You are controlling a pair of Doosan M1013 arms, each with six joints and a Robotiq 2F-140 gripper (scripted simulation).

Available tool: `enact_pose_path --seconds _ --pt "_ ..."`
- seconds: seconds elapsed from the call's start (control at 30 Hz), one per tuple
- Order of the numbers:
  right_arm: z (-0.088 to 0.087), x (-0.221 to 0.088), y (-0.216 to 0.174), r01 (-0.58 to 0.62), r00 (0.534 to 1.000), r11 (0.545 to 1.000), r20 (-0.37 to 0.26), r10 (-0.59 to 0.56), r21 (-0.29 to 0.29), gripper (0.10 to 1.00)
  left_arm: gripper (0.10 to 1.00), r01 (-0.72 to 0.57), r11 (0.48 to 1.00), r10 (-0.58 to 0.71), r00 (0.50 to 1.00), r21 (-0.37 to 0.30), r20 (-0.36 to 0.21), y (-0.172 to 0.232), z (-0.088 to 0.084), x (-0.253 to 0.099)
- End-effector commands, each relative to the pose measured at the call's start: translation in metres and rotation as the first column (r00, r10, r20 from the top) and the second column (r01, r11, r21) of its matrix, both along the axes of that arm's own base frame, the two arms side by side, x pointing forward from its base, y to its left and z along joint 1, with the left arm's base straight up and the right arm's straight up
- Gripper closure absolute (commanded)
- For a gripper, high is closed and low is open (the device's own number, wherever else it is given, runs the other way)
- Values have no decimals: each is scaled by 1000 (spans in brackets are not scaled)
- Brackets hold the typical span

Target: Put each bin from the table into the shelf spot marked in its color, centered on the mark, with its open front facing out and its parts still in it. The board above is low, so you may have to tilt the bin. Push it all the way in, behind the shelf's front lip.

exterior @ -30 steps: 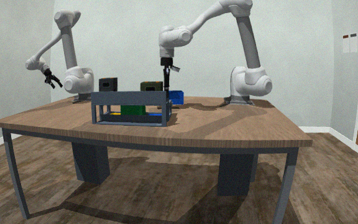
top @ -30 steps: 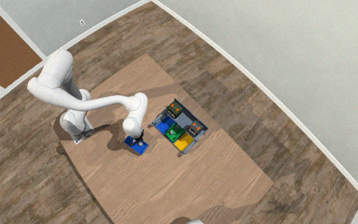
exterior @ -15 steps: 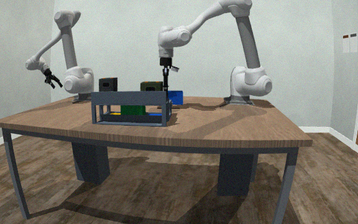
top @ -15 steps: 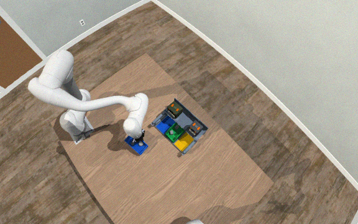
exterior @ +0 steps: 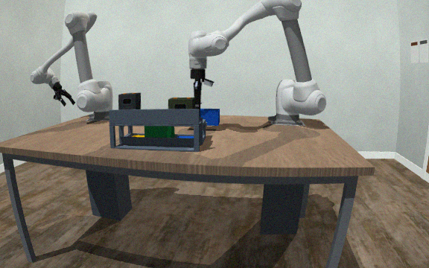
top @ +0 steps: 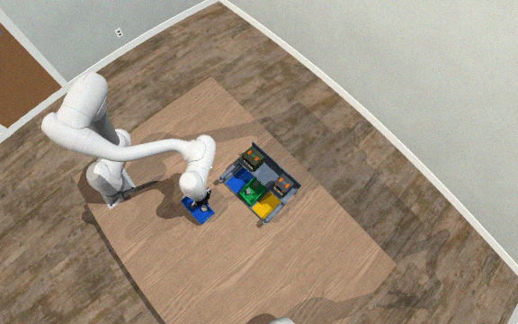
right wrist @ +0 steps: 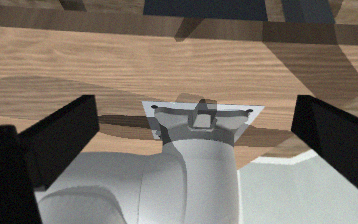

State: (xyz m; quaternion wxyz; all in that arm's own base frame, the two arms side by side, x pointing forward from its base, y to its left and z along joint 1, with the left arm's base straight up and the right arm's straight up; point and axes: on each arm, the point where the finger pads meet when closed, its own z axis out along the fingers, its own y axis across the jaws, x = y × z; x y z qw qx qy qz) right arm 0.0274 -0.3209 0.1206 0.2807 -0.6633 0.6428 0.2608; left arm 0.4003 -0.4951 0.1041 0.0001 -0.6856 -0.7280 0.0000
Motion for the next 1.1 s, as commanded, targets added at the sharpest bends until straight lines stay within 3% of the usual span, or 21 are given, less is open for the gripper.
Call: enact_pose_path --seconds 0.0,1.07 --pt "0 0 0 0 1000 1000 0 0 -1 98 999 22 1000 -22 1000 -1 1 -1 1 1" --pt "0 0 0 0 1000 1000 0 0 -1 98 999 263 965 -263 965 -1 1 -12 0 4"
